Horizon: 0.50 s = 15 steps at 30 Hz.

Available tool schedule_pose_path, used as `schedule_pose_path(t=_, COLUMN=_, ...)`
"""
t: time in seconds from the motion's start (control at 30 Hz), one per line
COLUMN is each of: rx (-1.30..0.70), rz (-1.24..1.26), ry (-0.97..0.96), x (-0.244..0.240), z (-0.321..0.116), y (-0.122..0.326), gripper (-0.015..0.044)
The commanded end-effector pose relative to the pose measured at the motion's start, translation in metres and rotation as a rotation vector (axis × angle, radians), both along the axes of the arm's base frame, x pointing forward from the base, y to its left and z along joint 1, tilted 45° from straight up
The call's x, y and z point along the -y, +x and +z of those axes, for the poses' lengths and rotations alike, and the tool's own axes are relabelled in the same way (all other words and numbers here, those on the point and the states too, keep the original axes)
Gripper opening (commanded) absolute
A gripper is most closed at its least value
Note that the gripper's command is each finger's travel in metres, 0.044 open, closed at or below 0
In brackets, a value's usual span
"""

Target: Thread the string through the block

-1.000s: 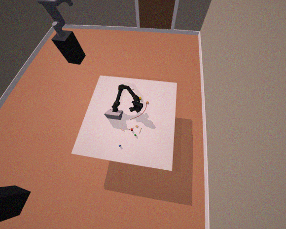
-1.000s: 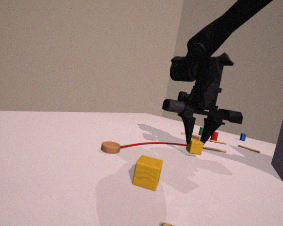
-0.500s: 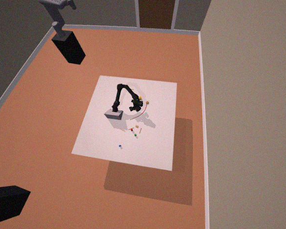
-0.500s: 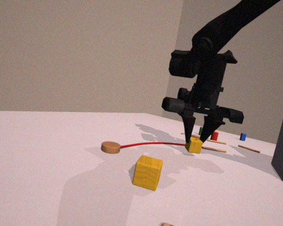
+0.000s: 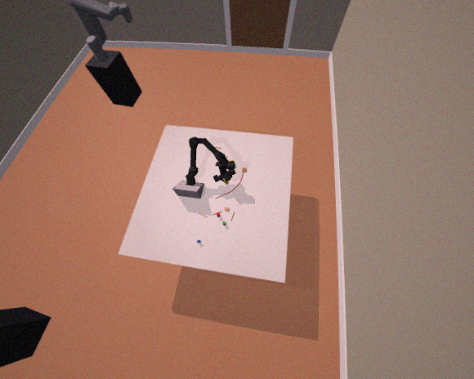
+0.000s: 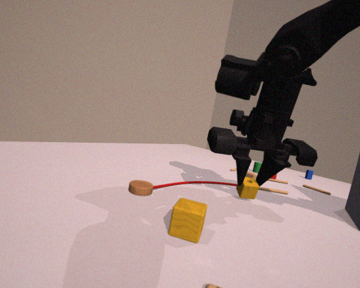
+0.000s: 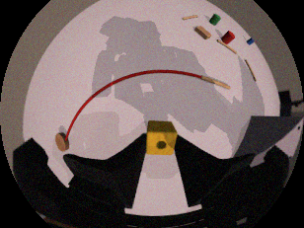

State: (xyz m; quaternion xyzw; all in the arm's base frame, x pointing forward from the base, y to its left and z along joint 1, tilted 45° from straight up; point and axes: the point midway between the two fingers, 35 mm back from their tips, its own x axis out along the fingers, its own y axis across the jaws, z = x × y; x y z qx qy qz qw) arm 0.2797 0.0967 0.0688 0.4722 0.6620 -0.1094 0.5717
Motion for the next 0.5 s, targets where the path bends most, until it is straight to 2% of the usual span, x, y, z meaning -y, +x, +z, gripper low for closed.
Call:
schedule_pose_path(t=0.0, rx=0.032, rz=-0.033, ry=-0.056, x=-0.0028, z=-0.0001, y=-0.0042, gripper=0.0)
schedule_pose_path(t=0.47, rx=0.131, rz=-0.113, ry=-0.201, x=-0.0121, z=0.002, y=-0.0111, gripper=0.0)
